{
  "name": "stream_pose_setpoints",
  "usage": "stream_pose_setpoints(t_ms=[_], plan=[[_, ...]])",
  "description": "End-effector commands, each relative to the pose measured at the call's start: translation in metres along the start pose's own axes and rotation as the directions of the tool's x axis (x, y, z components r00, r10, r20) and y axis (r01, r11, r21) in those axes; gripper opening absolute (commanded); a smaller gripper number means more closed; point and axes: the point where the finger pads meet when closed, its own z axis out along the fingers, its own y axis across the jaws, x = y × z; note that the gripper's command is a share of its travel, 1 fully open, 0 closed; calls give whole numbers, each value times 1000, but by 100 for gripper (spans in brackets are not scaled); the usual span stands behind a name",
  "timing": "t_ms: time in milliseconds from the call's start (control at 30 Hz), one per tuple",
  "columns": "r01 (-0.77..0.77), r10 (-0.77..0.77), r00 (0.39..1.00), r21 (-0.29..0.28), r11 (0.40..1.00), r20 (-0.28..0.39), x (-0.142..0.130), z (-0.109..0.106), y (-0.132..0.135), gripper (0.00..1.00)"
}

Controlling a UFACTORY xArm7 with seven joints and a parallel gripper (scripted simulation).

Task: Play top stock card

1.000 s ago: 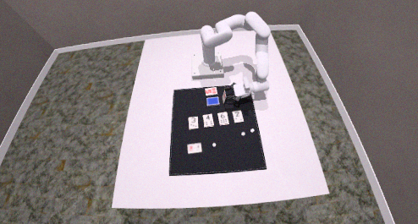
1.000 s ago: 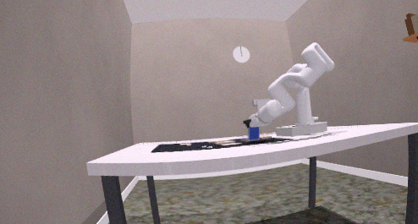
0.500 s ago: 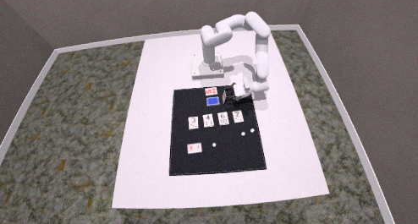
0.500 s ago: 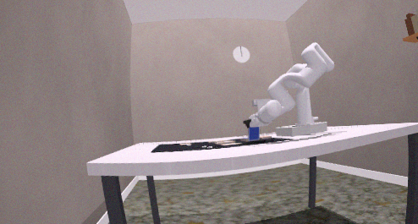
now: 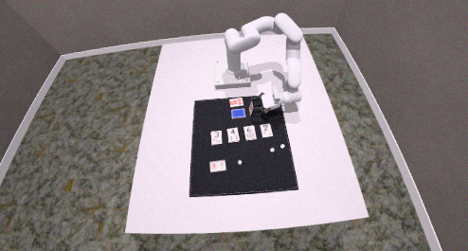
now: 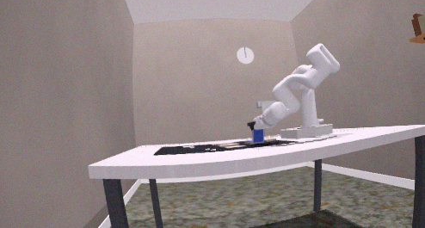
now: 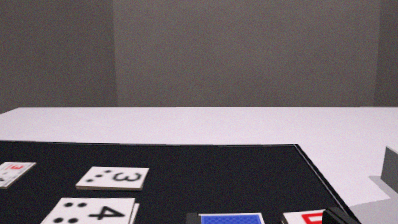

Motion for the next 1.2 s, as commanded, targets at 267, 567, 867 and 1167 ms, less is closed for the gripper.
stream_pose_setpoints(t_ms=[267, 567, 867, 1167], plan=[[-3, 3, 1000, 0, 1000, 2, -1, -5, -1, 74], [-3, 3, 1000, 0, 1000, 2, -3, -9, -1, 74], [-3, 3, 1000, 0, 1000, 2, -7, -16, -1, 74], [-3, 3, 1000, 0, 1000, 2, -11, -21, -1, 74]])
